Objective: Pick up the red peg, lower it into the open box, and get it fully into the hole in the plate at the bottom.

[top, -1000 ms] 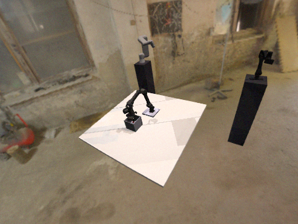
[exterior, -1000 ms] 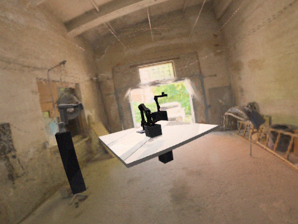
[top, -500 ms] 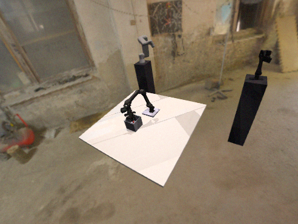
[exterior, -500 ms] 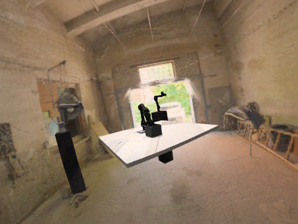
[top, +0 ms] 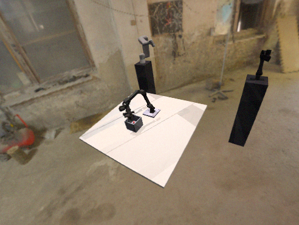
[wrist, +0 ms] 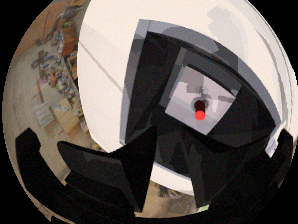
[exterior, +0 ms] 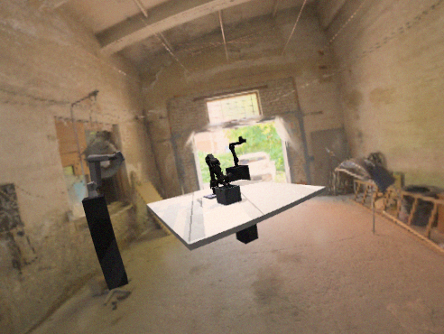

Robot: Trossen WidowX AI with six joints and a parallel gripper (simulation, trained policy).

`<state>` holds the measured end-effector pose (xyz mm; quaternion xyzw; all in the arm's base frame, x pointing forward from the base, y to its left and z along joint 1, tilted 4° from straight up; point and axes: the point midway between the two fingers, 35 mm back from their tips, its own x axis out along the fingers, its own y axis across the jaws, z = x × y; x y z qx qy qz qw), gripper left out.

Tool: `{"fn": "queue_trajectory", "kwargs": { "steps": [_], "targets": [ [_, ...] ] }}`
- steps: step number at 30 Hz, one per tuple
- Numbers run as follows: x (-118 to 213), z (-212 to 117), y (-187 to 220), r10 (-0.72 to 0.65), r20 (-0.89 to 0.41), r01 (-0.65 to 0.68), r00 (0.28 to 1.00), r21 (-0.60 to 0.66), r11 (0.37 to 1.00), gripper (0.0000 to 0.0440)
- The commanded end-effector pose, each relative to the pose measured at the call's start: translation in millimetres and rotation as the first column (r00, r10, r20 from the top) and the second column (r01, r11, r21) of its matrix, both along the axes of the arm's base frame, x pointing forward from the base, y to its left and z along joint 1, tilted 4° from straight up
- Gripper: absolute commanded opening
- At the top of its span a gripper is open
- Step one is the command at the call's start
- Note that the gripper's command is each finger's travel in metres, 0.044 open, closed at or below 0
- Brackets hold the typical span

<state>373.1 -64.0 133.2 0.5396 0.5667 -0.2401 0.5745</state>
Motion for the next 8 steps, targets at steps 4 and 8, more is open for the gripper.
{"fn": "queue_trajectory", "kwargs": {
  "steps": [4, 8],
  "targets": [
    [7.6, 1.9, -2.6, 0.019, 0.031, -0.020, 0.999, 0.040, 0.999, 0.0115],
    [12.0, 2.2, -4.2, 0.030, 0.049, -0.033, 0.998, 0.059, 0.998, 0.0116]
  ]
}}
